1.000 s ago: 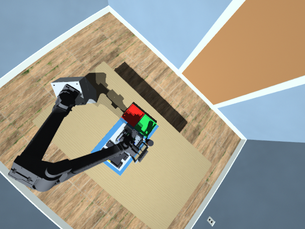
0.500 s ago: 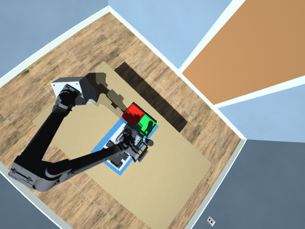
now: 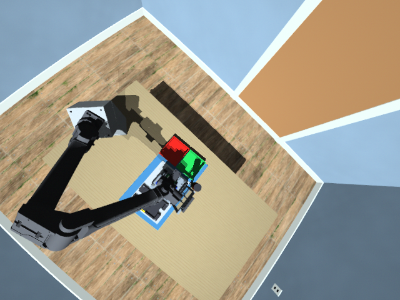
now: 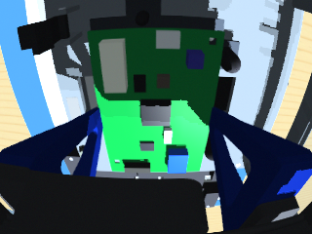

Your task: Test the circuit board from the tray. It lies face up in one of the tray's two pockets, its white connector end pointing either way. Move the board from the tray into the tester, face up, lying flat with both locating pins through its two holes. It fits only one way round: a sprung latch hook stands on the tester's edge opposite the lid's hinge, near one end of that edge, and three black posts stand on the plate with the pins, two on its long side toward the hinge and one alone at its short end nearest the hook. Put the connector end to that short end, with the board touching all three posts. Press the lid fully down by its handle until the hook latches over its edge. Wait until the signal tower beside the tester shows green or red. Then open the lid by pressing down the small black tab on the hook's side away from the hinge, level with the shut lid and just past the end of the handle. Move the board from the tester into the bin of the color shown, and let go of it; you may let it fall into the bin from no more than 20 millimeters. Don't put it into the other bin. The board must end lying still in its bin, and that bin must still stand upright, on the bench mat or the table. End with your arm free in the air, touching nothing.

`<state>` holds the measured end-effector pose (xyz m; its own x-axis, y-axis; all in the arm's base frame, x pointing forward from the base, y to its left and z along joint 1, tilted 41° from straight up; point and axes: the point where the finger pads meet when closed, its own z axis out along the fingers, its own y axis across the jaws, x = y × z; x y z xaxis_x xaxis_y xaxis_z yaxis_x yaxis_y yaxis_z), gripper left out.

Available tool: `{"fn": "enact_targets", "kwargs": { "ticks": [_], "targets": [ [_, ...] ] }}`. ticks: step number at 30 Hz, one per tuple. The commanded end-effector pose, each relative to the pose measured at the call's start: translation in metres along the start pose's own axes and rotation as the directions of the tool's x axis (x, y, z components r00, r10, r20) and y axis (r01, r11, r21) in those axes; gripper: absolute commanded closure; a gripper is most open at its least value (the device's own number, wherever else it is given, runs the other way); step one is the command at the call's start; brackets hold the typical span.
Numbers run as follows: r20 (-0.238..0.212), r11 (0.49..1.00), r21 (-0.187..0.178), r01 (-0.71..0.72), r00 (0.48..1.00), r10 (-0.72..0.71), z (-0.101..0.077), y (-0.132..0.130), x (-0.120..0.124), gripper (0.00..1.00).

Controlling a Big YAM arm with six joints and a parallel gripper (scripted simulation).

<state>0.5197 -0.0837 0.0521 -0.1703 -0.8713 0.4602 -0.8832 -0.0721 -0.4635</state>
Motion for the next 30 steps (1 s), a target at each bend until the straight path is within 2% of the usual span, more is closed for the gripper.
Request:
{"fn": "enact_targets", "kwargs": {
  "ticks": [1, 30],
  "targets": [
    [0.002, 1.0, 0.002, -0.003, 1.0, 0.003, 0.0043, 0.001, 0.0027, 0.28],
    [0.002, 1.0, 0.002, -0.003, 1.0, 0.003, 0.004, 0.0017, 0.0028, 0.28]
  ]
}}
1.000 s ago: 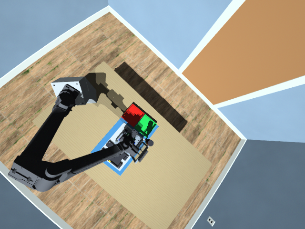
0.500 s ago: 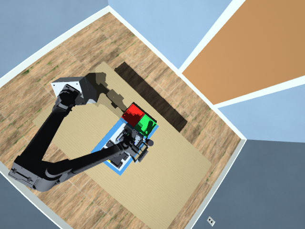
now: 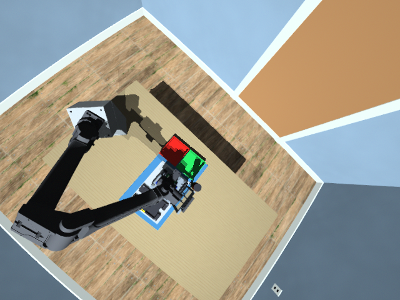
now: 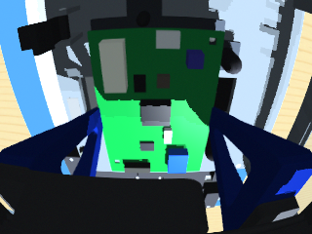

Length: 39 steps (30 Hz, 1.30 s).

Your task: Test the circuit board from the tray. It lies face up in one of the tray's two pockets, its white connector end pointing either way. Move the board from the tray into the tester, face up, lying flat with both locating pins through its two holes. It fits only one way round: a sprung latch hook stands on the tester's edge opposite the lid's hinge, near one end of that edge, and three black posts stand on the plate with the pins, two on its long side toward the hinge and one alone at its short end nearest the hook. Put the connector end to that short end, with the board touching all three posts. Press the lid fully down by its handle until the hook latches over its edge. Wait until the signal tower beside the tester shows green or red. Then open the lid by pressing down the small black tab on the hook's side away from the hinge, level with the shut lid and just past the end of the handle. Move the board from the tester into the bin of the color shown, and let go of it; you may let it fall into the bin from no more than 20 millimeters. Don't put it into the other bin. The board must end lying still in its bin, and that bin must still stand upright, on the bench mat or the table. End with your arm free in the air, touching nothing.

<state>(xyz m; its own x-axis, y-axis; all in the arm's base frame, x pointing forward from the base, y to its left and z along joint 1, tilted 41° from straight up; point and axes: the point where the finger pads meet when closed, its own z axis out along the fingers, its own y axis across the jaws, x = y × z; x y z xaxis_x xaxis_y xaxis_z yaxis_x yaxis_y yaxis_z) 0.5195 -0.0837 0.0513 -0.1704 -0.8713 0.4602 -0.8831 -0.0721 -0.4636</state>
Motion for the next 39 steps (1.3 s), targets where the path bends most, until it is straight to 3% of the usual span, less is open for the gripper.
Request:
{"fn": "enact_targets", "kwargs": {
  "ticks": [1, 39],
  "targets": [
    [0.002, 1.0, 0.002, -0.003, 1.0, 0.003, 0.0035, 0.0011, 0.0031, 0.28],
    [0.002, 1.0, 0.005, -0.004, 1.0, 0.004, 0.0038, -0.0007, 0.003, 0.28]
  ]
}}
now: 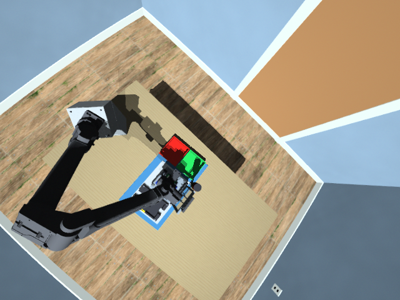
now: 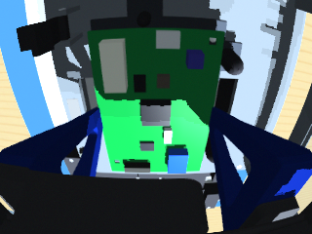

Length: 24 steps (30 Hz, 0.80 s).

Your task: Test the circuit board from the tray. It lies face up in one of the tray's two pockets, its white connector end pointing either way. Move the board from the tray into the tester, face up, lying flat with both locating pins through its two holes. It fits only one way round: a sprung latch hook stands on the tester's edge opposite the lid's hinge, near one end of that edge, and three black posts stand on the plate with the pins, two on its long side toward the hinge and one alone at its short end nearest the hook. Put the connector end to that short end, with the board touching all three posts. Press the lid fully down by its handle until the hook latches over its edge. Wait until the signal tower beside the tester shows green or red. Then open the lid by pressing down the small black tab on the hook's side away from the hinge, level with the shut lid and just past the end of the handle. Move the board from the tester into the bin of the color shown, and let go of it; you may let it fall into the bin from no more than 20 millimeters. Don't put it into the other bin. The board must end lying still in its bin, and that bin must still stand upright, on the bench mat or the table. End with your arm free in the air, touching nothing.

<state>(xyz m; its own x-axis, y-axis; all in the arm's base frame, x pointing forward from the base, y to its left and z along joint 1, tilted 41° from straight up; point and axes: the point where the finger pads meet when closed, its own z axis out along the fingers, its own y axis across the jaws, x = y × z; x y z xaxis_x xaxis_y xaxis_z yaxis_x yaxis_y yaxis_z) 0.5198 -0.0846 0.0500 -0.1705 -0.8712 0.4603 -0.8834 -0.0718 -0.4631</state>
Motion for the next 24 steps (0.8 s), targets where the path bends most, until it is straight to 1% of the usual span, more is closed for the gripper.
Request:
{"fn": "enact_targets", "kwargs": {
  "ticks": [1, 4, 7, 12, 24],
  "targets": [
    [0.002, 1.0, 0.004, -0.003, 1.0, 0.003, 0.0037, -0.0008, 0.0028, 0.28],
    [0.001, 1.0, 0.001, -0.003, 1.0, 0.003, 0.0061, -0.0001, 0.0028, 0.28],
    [0.001, 1.0, 0.01, -0.006, 1.0, 0.006, 0.0037, -0.0034, 0.0037, 0.28],
    [0.001, 1.0, 0.004, -0.005, 1.0, 0.005, 0.0071, -0.0017, 0.0031, 0.28],
    [0.001, 1.0, 0.003, -0.005, 1.0, 0.005, 0.0075, -0.0016, 0.0029, 0.28]
  ]
}}
